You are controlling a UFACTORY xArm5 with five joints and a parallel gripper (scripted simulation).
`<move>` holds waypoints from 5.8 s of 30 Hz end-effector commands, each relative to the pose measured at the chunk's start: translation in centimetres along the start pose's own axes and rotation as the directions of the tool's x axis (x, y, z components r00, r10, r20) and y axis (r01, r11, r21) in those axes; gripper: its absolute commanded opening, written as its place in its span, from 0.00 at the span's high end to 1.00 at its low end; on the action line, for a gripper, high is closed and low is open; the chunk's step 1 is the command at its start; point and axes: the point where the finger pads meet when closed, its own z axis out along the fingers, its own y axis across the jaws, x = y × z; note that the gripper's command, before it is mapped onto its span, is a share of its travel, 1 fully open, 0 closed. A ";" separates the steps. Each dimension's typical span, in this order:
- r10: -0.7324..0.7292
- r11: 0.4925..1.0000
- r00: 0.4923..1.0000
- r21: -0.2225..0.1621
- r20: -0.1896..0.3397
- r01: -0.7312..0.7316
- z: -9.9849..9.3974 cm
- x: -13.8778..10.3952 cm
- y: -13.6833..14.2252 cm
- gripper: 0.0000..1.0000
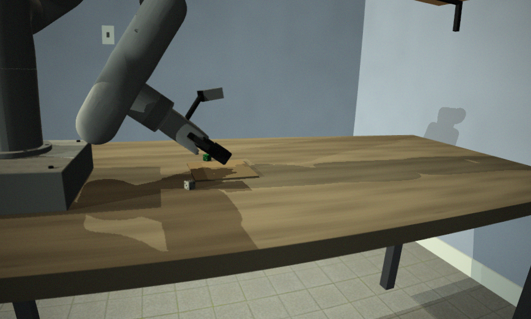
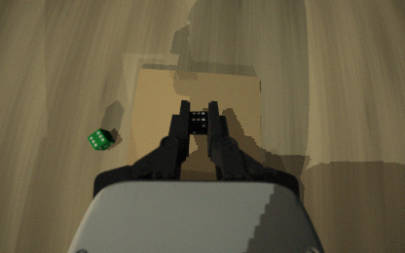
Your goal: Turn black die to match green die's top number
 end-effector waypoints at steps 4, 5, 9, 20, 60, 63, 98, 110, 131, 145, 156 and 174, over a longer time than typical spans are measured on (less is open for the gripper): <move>0.000 1.000 1.000 0.000 -0.002 0.000 0.0 0.1 0.0 0.89; 0.000 1.000 1.000 0.000 -0.002 0.000 0.0 0.1 0.0 0.89; 0.000 1.000 1.000 0.000 -0.002 0.000 0.0 0.1 0.0 0.89; 0.000 1.000 1.000 0.000 -0.002 0.000 0.0 0.1 0.0 0.89; 0.000 1.000 1.000 -0.001 -0.002 0.000 0.6 -0.9 0.0 0.89; 0.000 1.000 1.000 -0.001 -0.002 0.000 0.6 -0.9 0.0 0.89; 0.000 1.000 1.000 -0.001 -0.002 0.000 0.6 -0.9 0.0 0.81; 0.000 1.000 1.000 -0.001 -0.002 0.000 0.6 -0.9 0.0 0.69; 0.000 1.000 1.000 -0.001 -0.002 0.000 0.6 -0.9 0.0 0.69; 0.000 1.000 1.000 -0.001 -0.002 0.000 0.6 -0.9 0.0 0.69; 0.000 1.000 1.000 -0.001 -0.002 0.000 -0.1 -0.9 0.0 0.69; 0.000 1.000 1.000 -0.001 -0.002 0.000 -4.3 -0.9 0.0 0.69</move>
